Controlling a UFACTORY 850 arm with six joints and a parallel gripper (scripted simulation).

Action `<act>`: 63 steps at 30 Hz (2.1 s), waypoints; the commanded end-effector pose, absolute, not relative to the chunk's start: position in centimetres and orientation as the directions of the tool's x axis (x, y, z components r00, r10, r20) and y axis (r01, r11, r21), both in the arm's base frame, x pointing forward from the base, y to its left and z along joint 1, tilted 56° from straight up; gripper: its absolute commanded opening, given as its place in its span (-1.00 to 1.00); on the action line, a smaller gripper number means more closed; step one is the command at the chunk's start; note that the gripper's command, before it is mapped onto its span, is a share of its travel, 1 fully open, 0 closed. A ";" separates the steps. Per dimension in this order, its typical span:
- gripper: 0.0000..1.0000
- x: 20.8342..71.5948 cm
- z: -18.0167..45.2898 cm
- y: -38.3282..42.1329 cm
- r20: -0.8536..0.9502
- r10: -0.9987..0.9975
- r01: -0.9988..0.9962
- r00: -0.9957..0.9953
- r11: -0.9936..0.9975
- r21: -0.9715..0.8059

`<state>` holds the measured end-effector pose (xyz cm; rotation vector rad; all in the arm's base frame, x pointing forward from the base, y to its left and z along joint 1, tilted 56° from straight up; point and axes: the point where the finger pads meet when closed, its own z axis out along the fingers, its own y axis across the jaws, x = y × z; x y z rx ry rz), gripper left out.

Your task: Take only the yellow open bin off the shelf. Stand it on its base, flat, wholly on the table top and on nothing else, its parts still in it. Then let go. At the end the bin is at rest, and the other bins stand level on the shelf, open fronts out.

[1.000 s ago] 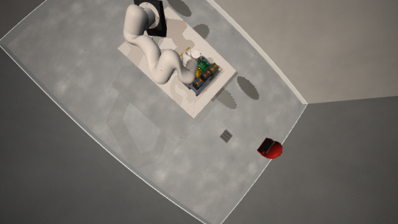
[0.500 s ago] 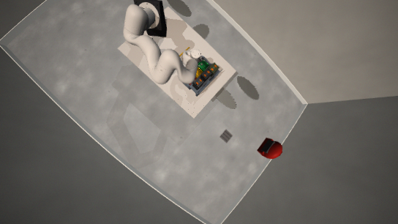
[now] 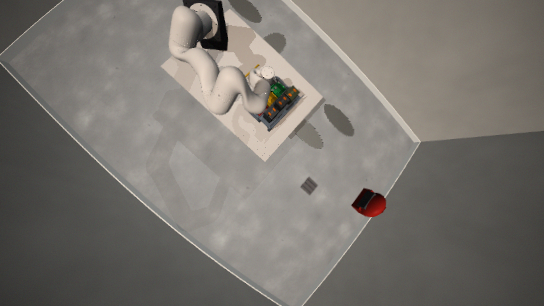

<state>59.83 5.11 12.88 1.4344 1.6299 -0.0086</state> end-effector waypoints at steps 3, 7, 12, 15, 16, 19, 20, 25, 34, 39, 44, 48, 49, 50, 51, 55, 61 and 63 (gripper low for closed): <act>-1.00 59.8 12.9 5.2 -0.623 0.773 0.779 0.118 0.317 0.541; -1.00 59.8 12.9 5.2 -0.623 0.773 0.779 0.118 0.317 0.541; -1.00 59.1 13.6 5.8 -0.623 0.773 0.779 0.118 0.317 0.541; -1.00 59.1 13.6 5.8 -0.623 0.773 0.779 0.118 0.317 0.541; -1.00 59.1 13.6 5.8 -0.623 0.773 0.779 0.118 0.317 0.541; -1.00 59.1 13.6 5.8 -0.623 0.773 0.779 0.118 0.317 0.541; -1.00 59.1 13.6 5.8 -0.623 0.773 0.779 0.118 0.317 0.541; -1.00 58.6 13.3 5.6 -0.623 0.773 0.779 0.118 0.317 0.541; -1.00 56.8 12.0 4.9 -0.623 0.773 0.779 0.118 0.317 0.541; -1.00 56.8 12.0 4.9 -0.623 0.773 0.779 0.118 0.317 0.541; -1.00 55.4 11.0 4.3 -0.623 0.773 0.779 0.118 0.317 0.541; -1.00 54.4 10.4 3.9 -0.623 0.773 0.779 0.118 0.317 0.541; -1.00 54.4 10.4 3.9 -0.623 0.773 0.779 0.118 0.317 0.541; -1.00 54.4 10.4 3.9 -0.623 0.773 0.779 0.118 0.317 0.541; -1.00 54.4 10.4 3.9 -0.623 0.773 0.779 0.118 0.317 0.541; -1.00 54.4 10.4 3.9 -0.623 0.773 0.779 0.118 0.317 0.541; -1.00 53.0 9.4 3.4 -0.623 0.773 0.779 0.118 0.317 0.541; -1.00 52.1 8.7 3.0 -0.623 0.773 0.779 0.118 0.317 0.541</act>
